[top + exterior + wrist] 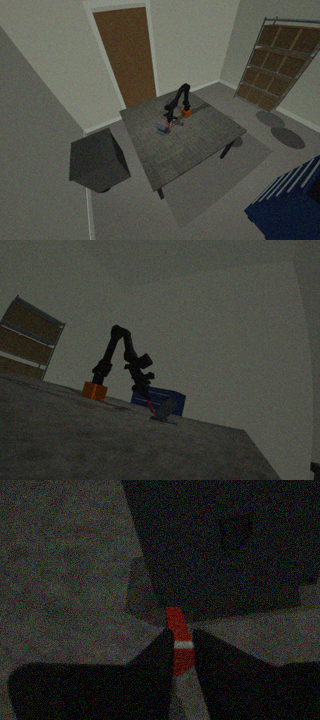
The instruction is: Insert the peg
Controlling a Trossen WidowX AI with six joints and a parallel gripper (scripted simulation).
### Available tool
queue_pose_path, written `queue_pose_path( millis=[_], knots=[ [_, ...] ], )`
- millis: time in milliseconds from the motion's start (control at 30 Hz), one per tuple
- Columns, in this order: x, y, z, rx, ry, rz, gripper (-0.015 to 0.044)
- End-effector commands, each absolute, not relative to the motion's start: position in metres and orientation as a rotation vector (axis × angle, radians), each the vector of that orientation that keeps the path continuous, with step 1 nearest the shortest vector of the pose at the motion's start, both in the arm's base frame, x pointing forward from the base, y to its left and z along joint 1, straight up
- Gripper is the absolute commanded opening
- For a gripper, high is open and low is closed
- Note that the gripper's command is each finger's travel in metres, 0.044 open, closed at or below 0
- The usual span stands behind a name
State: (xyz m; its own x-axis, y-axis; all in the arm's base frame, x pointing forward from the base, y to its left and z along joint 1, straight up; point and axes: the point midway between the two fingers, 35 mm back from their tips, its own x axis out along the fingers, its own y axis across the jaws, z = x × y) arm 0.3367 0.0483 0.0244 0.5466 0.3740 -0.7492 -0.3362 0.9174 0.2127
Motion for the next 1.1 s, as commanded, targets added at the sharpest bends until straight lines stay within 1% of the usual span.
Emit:
queue_pose_path(
  millis=[0, 1067],
  knots=[
    [0.339, 0.045, 0.028, 0.044, 0.856, 0.427, 0.0000],
    [0.338, 0.023, 0.035, 0.049, 0.646, 0.435, 0.0000]
  ],
)
